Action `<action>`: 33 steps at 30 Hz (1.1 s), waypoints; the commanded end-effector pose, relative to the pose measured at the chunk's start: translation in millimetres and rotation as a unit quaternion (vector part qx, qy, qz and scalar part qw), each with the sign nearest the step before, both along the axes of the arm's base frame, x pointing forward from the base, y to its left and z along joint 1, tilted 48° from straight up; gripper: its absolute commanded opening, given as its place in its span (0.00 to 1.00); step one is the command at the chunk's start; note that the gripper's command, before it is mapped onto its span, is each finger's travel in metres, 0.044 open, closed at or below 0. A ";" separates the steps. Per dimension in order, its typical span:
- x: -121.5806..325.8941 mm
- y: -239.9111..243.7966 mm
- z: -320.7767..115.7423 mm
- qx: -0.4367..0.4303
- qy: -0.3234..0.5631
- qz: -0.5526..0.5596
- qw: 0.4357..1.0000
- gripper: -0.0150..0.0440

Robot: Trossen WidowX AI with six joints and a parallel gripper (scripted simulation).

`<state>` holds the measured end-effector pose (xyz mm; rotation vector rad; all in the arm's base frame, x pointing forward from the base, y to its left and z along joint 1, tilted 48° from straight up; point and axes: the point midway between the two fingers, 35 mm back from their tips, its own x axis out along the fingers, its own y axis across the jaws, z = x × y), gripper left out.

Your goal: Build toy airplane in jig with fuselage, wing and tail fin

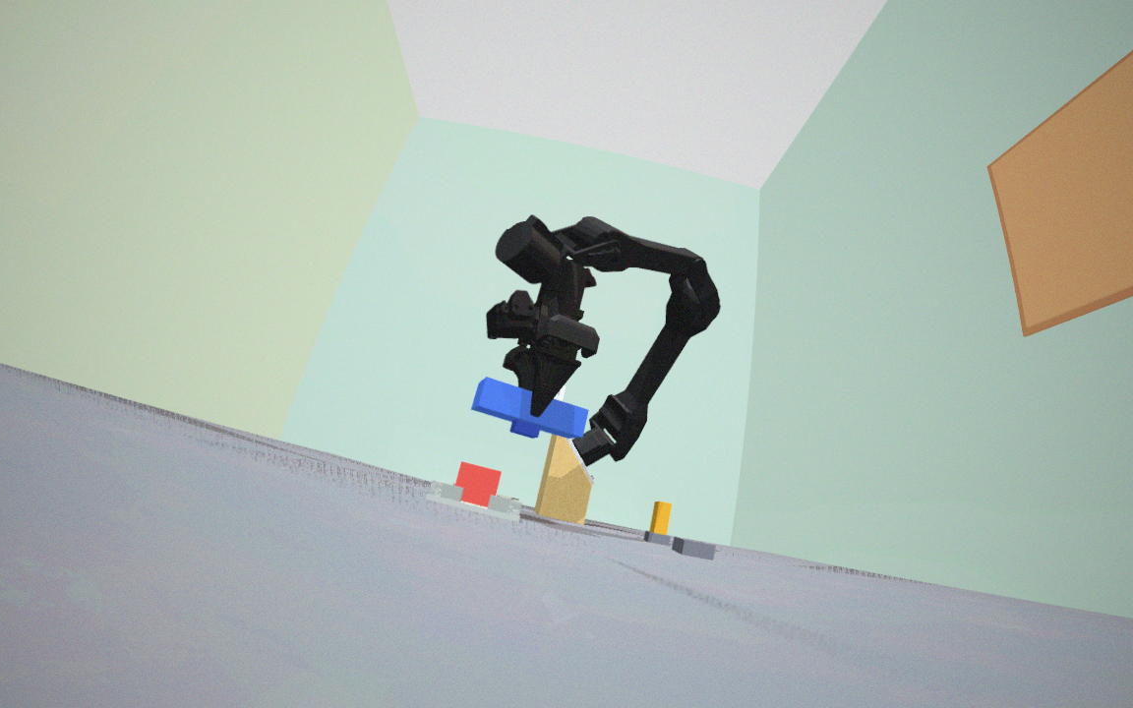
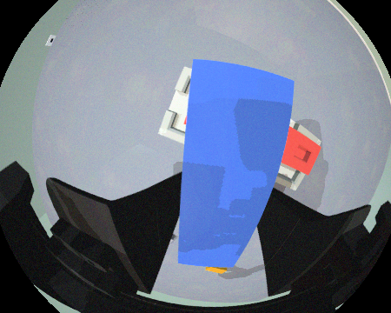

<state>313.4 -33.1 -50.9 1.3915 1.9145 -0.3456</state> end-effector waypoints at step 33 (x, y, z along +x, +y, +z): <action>-17.6 -20.3 -37.9 -0.012 0.085 -0.081 0.993 0.59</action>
